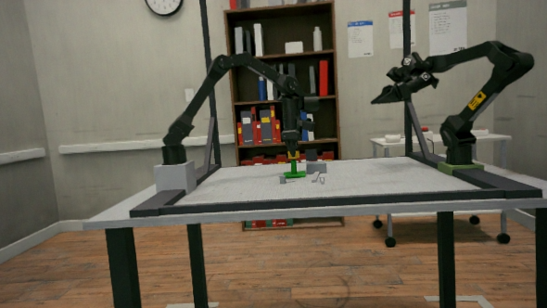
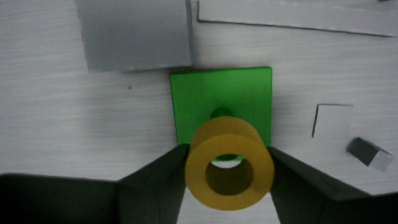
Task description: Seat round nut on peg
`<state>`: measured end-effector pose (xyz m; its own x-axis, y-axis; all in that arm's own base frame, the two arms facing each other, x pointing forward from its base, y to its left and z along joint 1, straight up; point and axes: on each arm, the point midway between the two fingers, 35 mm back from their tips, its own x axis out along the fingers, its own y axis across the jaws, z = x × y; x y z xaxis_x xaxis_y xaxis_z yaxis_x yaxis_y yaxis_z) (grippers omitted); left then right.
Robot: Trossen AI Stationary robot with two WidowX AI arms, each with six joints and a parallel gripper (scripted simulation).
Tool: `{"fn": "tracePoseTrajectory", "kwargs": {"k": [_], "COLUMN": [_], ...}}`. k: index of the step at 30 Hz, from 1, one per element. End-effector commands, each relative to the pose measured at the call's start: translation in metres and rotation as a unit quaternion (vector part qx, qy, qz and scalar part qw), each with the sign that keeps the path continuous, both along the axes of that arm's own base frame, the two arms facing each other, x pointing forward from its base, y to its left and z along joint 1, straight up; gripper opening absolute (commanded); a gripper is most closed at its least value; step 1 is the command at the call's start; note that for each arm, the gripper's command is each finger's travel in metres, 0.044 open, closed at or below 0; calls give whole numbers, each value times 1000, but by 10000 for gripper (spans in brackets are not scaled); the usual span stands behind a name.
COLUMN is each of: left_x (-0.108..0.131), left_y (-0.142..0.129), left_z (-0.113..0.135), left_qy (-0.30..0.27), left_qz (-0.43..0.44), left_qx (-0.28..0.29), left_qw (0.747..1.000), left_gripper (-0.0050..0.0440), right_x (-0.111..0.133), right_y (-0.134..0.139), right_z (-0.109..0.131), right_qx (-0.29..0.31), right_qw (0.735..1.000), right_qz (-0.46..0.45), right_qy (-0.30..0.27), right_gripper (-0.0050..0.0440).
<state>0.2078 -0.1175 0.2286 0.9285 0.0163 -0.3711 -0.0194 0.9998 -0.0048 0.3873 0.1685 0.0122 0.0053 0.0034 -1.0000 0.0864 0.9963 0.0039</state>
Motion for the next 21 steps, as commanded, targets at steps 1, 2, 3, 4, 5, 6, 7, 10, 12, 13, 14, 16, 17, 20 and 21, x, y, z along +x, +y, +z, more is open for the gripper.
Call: {"fn": "tracePoseTrajectory", "kwargs": {"k": [1,2,3,4,5,6,7,10,12,13,14,16,17,20,21], "left_x": [0,0,0,0,0,0,0,0,0,0,0,0,0,0,0], "left_y": [0,0,0,0,0,0,0,0,0,0,0,0,0,0,0], "left_z": [3,3,3,3,3,3,3,3,3,3,3,3,3,3,3], "left_qy": [-3,-3,-3,-3,-3,-3,-3,-3,-3,-3,-3,-3,-3,-3,-3], "left_qz": [0,0,0,0,0,0,0,0,0,0,0,0,0,0,0], "left_qx": [-5,-5,-5,-5,-5,-5,-5,-5,-5,-5,-5,-5,-5,-5,-5], "left_qw": [1000,1000,1000,1000,1000,1000,1000,1000,1000,1000,1000,1000,1000,1000,1000], "left_gripper": [440,440,440,440,440,440,440,440,440,440,440,440,440,440,440], "right_x": [-1,-1,-1,-1,-1,-1,0,2,2,3,3,3,1,-1,-1], "right_y": [1,1,1,1,1,1,1,2,2,2,2,2,2,1,1], "right_z": [-10,-13,-13,-13,-13,-13,-12,-4,-4,-3,-3,-3,-6,-21,-24], "right_qx": [0,0,0,0,0,0,0,4,4,5,5,5,3,0,0], "right_qw": [1000,1000,1000,1000,1000,1000,1000,1000,1000,1000,1000,1000,1000,1000,1000], "right_qz": [0,0,0,0,0,0,0,0,0,0,0,0,0,0,0], "right_qy": [0,0,0,0,0,0,-2,-11,-11,-12,-12,-12,-9,0,0], "right_gripper": [157,157,157,157,157,157,157,157,157,157,157,157,157,157,157]}}
